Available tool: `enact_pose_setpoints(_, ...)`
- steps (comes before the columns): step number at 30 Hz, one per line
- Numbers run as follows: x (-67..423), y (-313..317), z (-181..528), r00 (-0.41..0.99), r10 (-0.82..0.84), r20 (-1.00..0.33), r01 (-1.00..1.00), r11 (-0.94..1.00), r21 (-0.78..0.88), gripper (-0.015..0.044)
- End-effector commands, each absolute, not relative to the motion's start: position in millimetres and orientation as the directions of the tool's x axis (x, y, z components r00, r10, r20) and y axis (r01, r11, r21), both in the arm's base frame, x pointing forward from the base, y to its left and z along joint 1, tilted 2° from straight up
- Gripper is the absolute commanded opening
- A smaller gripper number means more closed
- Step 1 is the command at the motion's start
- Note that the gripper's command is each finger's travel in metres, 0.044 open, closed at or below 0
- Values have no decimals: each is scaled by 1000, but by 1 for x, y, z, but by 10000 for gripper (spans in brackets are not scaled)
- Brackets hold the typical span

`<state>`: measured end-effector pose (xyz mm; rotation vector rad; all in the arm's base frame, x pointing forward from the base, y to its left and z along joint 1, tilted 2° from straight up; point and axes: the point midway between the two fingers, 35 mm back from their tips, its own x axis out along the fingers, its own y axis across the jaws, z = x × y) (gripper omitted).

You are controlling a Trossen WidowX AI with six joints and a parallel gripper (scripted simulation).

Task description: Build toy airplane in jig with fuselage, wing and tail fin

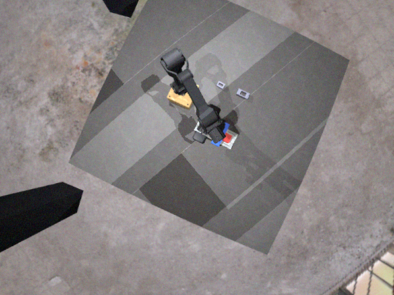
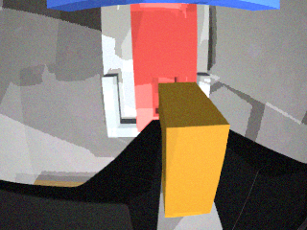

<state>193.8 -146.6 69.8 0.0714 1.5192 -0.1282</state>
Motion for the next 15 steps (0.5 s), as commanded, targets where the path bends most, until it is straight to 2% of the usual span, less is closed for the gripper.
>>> enact_pose_setpoints(1,192,-147,62,33,-36,-999,124,992,-31,65)
enact_pose_setpoints(15,193,-147,39,33,-36,-999,124,992,-31,65)
